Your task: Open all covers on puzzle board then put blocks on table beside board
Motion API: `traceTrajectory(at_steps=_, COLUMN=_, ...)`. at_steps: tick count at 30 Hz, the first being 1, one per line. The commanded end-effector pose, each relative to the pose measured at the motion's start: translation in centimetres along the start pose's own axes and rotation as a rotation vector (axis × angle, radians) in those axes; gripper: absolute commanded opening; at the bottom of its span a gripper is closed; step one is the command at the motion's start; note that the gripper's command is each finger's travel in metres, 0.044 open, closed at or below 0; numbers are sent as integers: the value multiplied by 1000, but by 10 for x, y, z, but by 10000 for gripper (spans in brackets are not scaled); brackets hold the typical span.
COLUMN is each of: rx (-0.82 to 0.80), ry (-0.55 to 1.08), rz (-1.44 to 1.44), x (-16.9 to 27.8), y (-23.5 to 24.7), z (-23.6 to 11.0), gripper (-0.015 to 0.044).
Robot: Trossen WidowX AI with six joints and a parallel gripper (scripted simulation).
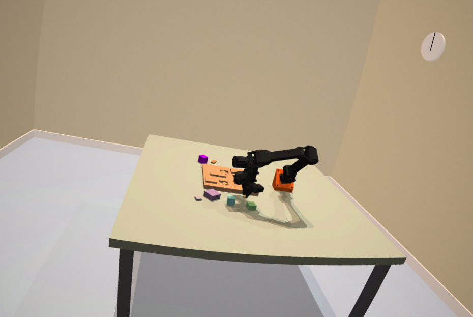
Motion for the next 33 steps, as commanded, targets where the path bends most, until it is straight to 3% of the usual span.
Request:
traceTrajectory(at_steps=1, rx=2, ry=1, rz=4, x=1, y=0, z=6, gripper=80)
traceTrajectory(at_steps=10, rx=-4, ry=-1, rz=5, x=3, y=2, z=19, gripper=80)
traceTrajectory(at_steps=24, rx=-6, ry=-2, rz=0, x=2, y=2, z=13, gripper=440)
traceTrajectory(at_steps=33, rx=2, ry=2, rz=2, x=0, y=0, z=-14, gripper=440)
Point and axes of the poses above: the point midway between the two fingers, 35 mm back from their tips, its own z axis out along the fingers, its own y axis across the jaws, x = y × z, the point moved 10 cm from there along -z, back along the fingers, and after that the axes turned 3 degrees about z, right-handed, at the moved point
